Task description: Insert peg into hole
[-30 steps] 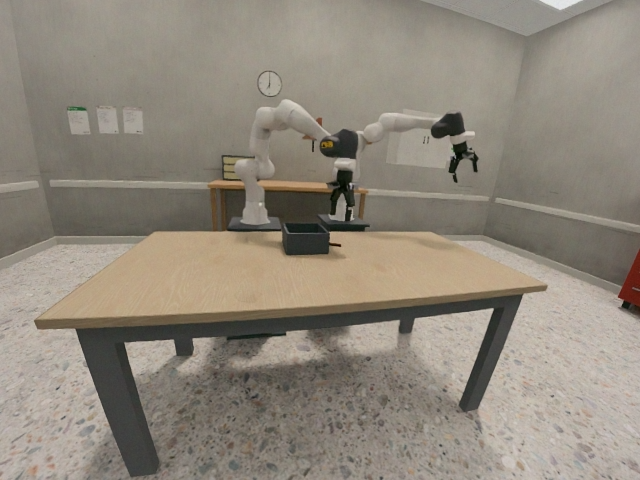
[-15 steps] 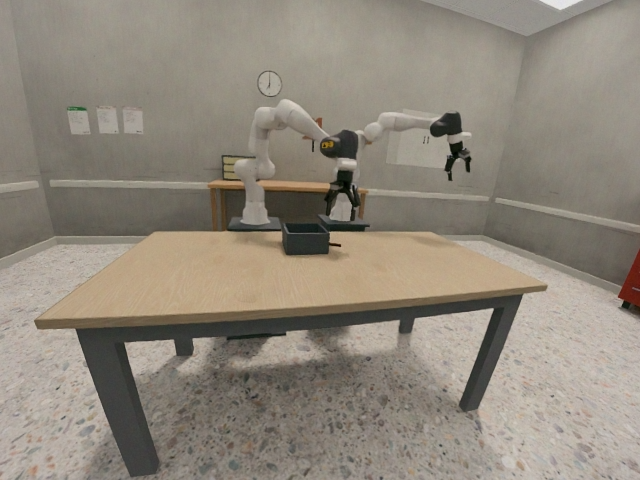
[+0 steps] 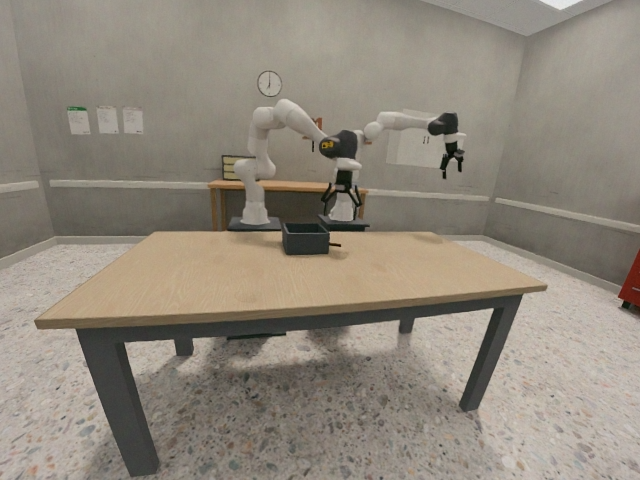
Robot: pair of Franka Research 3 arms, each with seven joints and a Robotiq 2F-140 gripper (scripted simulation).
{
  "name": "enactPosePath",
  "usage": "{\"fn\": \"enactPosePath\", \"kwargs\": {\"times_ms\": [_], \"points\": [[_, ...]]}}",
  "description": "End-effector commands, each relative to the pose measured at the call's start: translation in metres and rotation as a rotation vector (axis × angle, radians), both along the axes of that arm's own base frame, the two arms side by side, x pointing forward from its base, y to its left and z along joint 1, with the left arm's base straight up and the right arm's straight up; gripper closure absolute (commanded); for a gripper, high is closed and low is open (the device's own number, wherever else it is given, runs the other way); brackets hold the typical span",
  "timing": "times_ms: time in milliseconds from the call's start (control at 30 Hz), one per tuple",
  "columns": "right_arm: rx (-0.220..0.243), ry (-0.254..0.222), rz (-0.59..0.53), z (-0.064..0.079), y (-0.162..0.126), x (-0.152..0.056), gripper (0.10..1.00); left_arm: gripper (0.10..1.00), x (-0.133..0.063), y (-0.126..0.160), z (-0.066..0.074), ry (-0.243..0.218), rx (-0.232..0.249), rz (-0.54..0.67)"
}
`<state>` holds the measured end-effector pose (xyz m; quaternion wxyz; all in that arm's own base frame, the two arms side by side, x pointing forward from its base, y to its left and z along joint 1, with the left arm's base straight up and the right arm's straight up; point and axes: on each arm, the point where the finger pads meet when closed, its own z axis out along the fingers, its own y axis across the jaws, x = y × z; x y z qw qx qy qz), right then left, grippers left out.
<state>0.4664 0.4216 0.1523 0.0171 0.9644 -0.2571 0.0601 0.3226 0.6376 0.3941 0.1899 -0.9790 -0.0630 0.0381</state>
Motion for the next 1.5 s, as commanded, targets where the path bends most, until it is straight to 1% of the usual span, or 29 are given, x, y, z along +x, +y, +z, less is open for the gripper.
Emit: {"fn": "enactPosePath", "kwargs": {"times_ms": [0,300,367,400,867,933,967,1433,1467], "points": [[-0.006,0.023,0.278,0.0,0.0,0.002,0.098,0.098,-0.02,-0.002,0.0,-0.007,-0.028,0.036],[-0.023,0.031,0.518,0.0,0.0,0.002,0.098,0.098,-0.064,-0.003,0.001,-0.026,-0.071,0.118],[-0.023,0.031,0.518,0.0,0.0,0.002,0.098,0.098,-0.064,-0.003,0.001,-0.026,-0.071,0.118],[-0.027,0.035,0.588,0.0,0.0,0.002,0.098,0.098,-0.078,-0.005,0.002,-0.032,-0.084,0.143],[-0.038,0.063,0.949,0.0,0.0,0.002,0.098,0.098,-0.143,-0.015,0.005,-0.069,-0.152,0.267],[-0.038,0.063,0.949,0.0,0.0,0.002,0.098,0.098,-0.143,-0.015,0.005,-0.069,-0.152,0.267],[-0.04,0.069,1.018,0.0,0.0,0.002,0.098,0.098,-0.156,-0.018,0.005,-0.077,-0.166,0.293],[-0.034,0.107,1.379,0.0,0.0,0.002,0.098,0.098,-0.218,-0.04,0.01,-0.126,-0.235,0.421],[-0.034,0.107,1.379,0.0,0.0,0.002,0.098,0.098,-0.218,-0.04,0.01,-0.126,-0.235,0.421]]}}
